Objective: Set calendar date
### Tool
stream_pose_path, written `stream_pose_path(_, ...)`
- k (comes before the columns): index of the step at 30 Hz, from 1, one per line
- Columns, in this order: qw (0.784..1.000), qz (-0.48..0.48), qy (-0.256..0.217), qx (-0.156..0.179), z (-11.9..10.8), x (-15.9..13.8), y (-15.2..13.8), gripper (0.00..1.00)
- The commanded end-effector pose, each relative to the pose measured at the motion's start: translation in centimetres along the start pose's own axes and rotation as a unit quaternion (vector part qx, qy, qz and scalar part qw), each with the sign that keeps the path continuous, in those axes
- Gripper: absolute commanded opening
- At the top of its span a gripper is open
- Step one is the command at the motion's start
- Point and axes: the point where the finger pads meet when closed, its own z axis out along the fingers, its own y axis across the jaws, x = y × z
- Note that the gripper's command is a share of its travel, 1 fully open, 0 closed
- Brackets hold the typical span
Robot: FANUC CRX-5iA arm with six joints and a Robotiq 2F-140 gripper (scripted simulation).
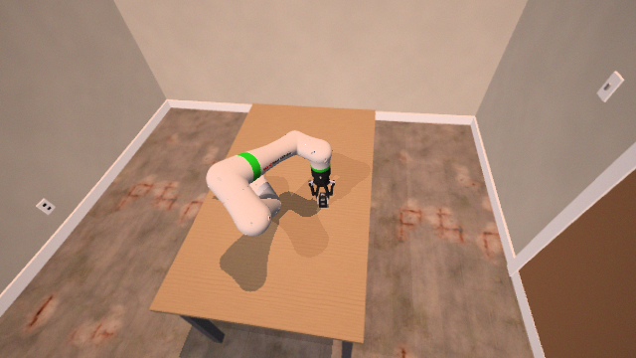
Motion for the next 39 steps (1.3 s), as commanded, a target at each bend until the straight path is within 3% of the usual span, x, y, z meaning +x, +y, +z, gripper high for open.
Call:
stream_pose_path(1,1.000,0.000,0.000,0.000,-0.02,-0.01,-0.01,0.29)
stream_pose_path(9,1.000,0.000,0.000,0.000,-0.02,-0.01,-0.01,0.29)
stream_pose_path(10,1.000,0.000,0.000,0.000,-0.02,-0.01,-0.01,0.17)
stream_pose_path(39,1.000,0.000,0.000,0.000,-0.02,-0.01,-0.01,0.17)
